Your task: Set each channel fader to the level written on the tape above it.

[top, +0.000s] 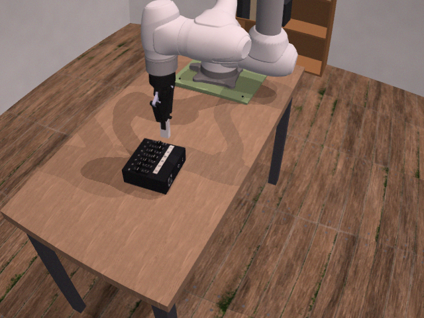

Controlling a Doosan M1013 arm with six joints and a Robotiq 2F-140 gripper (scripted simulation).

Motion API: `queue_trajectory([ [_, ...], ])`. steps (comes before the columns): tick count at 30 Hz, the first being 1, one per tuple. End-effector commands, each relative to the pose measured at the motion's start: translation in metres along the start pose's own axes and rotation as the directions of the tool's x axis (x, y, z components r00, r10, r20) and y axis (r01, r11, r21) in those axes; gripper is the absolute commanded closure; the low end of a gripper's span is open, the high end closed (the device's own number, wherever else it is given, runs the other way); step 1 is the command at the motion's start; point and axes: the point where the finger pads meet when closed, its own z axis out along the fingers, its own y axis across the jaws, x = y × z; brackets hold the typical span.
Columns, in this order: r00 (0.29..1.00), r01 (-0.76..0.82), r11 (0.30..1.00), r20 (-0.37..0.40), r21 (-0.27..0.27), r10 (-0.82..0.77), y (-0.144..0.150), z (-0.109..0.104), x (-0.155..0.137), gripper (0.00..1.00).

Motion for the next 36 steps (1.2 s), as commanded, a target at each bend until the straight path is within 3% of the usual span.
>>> queue_trajectory([
  [1,1.000,0.000,1.000,0.000,0.000,0.000,0.000,0.000,0.000,1.00],
  [36,1.000,0.000,1.000,0.000,0.000,0.000,0.000,0.019,0.000,1.00],
])
